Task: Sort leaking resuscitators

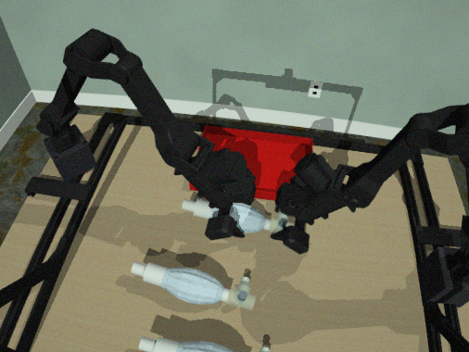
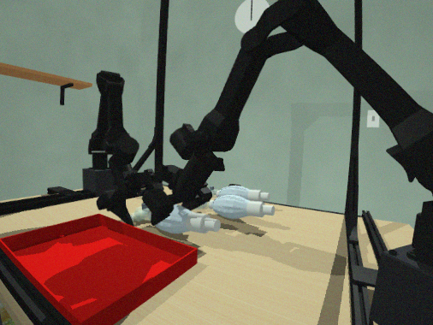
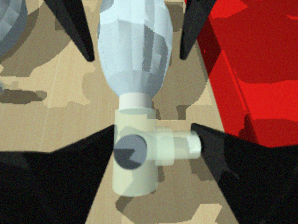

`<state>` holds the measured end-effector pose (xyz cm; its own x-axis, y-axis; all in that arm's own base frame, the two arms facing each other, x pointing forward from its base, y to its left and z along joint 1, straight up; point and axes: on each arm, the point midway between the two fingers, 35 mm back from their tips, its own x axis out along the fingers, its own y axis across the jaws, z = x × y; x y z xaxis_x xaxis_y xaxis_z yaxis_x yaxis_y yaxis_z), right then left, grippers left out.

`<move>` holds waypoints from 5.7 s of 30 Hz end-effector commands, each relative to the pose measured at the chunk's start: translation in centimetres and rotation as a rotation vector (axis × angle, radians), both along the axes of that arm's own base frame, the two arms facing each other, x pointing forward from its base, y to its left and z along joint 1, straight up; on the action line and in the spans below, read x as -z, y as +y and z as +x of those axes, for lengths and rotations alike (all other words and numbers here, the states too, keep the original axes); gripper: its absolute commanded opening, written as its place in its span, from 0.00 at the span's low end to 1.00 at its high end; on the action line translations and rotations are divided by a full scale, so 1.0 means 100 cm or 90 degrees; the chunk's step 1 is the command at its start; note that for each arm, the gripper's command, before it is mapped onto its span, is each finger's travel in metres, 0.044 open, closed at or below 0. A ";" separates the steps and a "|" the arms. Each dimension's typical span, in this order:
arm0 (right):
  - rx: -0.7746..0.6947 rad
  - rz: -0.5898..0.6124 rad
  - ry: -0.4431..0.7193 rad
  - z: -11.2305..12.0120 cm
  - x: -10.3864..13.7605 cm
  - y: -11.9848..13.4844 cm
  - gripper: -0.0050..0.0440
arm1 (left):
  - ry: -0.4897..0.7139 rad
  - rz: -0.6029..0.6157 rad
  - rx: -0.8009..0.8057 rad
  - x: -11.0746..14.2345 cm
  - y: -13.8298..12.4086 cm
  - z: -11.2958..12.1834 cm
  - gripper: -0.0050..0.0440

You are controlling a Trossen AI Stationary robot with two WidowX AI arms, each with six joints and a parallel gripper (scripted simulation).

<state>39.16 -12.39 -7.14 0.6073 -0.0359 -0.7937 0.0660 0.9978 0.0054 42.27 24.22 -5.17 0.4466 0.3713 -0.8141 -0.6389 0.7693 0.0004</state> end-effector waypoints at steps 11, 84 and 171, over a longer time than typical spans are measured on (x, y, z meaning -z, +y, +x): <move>-0.001 0.000 0.000 0.000 0.000 0.000 0.10 | -0.001 -0.002 0.000 0.000 0.000 0.000 1.00; -0.001 0.001 0.000 0.000 0.000 0.000 0.10 | 0.000 0.002 -0.002 -0.001 0.001 0.000 1.00; -0.001 0.000 0.000 0.000 -0.082 0.000 1.00 | 0.001 0.001 -0.003 0.000 0.000 0.000 1.00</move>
